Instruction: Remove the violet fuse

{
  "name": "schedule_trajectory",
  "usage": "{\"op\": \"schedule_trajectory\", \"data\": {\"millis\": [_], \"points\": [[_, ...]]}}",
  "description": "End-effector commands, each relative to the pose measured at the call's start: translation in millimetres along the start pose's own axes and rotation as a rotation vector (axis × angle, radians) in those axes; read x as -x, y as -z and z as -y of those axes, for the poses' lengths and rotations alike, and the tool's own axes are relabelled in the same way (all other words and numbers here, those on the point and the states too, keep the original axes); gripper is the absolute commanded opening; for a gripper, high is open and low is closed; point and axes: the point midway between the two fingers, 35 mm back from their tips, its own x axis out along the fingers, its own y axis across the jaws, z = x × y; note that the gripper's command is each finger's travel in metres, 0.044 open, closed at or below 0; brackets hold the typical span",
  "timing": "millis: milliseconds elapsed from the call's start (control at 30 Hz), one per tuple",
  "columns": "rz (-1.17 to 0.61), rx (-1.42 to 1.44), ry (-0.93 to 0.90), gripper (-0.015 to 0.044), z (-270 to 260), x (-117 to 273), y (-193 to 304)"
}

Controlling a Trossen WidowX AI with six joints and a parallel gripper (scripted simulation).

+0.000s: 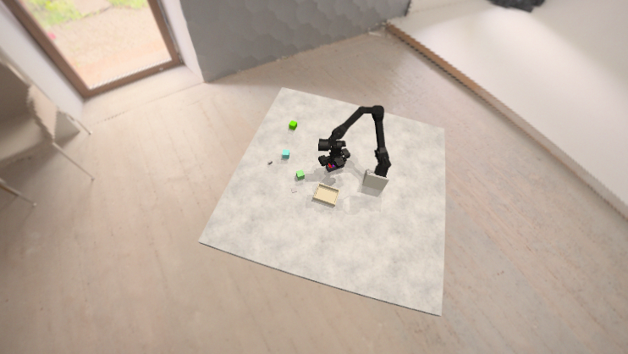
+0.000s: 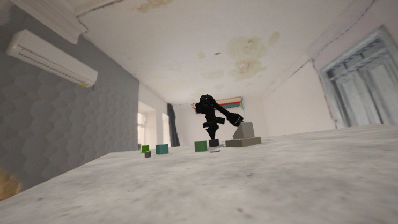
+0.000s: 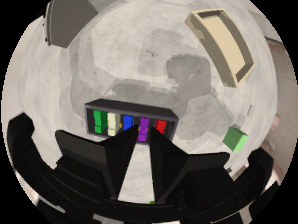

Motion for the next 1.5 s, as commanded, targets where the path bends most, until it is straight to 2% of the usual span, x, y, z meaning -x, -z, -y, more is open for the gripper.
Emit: {"op": "schedule_trajectory", "data": {"millis": [0,367,1467], "points": [[-0.004,0.006,-0.004,0.0069,-1,-1,-1],[0.0,0.0,0.0,0.0,0,0,0],[0.0,0.003,-0.001,0.0,1,14,0]]}}
